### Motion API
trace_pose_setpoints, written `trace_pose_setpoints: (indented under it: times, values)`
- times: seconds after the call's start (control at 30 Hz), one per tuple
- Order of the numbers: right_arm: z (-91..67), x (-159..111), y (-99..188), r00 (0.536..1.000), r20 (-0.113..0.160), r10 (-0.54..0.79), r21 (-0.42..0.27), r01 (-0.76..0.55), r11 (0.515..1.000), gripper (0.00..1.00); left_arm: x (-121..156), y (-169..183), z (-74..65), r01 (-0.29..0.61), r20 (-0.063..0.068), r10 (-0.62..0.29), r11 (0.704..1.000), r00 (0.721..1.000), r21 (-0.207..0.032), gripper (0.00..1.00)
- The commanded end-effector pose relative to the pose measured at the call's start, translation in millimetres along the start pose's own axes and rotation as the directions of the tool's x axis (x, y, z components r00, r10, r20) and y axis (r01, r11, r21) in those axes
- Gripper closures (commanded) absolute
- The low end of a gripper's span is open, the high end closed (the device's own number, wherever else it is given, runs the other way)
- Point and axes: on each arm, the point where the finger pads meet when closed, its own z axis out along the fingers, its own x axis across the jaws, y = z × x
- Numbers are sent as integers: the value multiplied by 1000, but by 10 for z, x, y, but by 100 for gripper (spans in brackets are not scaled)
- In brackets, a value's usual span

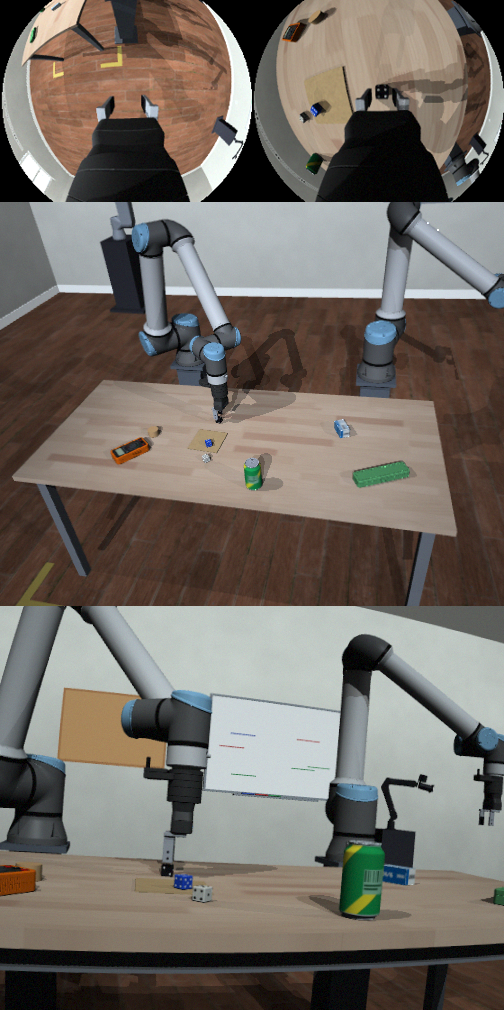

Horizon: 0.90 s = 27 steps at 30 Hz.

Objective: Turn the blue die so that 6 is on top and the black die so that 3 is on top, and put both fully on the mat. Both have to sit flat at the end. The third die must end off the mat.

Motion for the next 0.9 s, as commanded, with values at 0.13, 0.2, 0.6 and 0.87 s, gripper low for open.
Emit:
trace_pose_setpoints:
  times: [0.13, 0.2, 0.6, 0.87]
  values:
    - [-10, -6, 8, 1000, 1, 0, -2, 0, 1000, 21, -2, 6, -8, 0, 0, 0, 1000, 1000, -2, 0]
    - [-10, -6, 8, 1000, 1, 0, -2, 0, 1000, 21, -2, 6, -8, 0, 0, 0, 1000, 1000, -2, 0]
    - [67, -6, 8, 1000, 1, 0, -2, 0, 1000, 21, -2, 6, -8, 0, 0, 0, 1000, 1000, -2, 0]
    - [190, -6, 8, 1000, 1, 0, -2, 0, 1000, 21, -2, 6, -8, 0, 0, 0, 1000, 1000, -2, 0]
